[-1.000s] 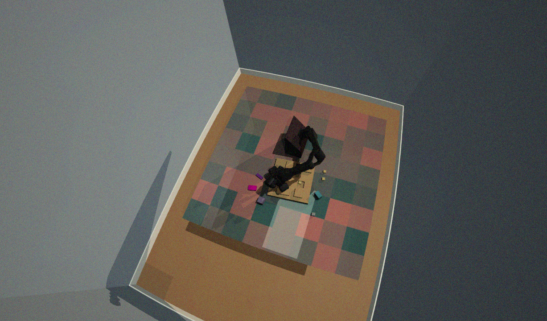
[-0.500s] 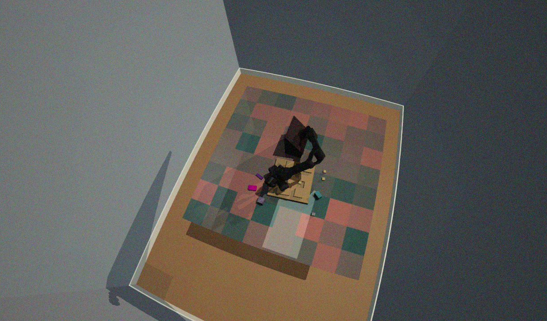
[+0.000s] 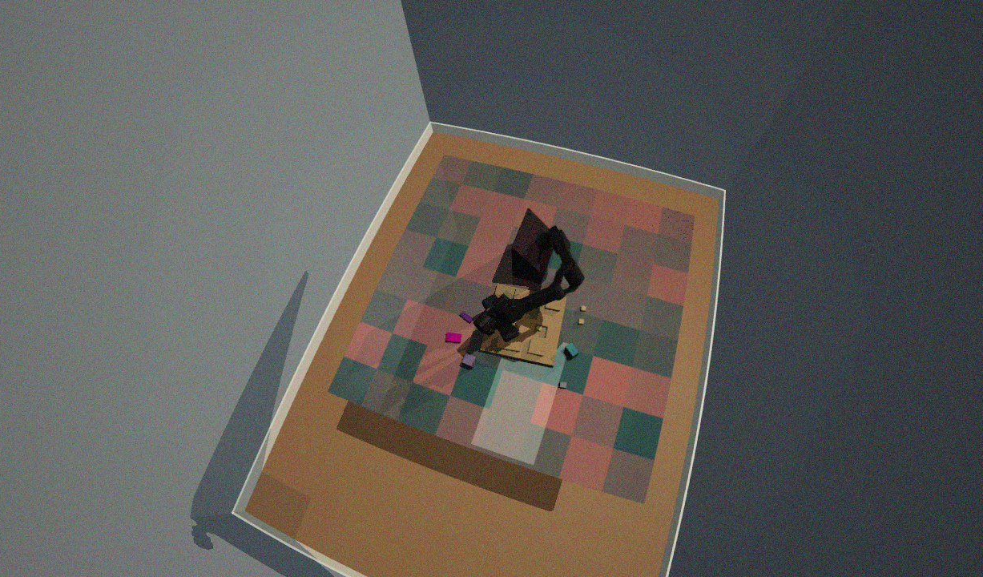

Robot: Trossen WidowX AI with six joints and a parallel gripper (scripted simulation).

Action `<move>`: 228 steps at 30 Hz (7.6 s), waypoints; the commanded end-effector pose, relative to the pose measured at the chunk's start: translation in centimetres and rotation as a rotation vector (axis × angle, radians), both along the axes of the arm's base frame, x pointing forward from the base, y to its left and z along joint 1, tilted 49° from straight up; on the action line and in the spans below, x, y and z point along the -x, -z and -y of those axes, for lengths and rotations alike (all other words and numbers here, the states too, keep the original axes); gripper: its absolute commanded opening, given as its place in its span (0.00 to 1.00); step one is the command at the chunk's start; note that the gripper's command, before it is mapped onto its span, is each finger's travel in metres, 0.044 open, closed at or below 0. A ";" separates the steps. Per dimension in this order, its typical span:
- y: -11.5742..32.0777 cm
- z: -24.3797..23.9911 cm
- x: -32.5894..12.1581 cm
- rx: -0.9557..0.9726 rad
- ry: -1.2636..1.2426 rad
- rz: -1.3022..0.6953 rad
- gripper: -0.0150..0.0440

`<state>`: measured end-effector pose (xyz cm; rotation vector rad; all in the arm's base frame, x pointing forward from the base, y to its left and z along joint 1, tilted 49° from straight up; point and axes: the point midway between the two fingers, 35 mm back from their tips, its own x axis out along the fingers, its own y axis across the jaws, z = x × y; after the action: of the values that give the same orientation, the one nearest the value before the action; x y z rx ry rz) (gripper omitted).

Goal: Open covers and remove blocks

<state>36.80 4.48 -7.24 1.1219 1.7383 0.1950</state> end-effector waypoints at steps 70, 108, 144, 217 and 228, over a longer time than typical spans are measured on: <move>5.2 14.3 5.2 0.020 0.002 0.013 0.39; 9.9 12.2 6.4 0.017 0.002 0.014 0.39; 13.6 7.7 7.1 0.010 0.000 0.014 0.39; 0.2 7.0 3.3 0.022 -0.366 0.414 0.25; -4.6 2.6 3.0 0.019 -0.403 0.463 0.25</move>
<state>33.92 0.66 -4.02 0.6404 1.5304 0.6205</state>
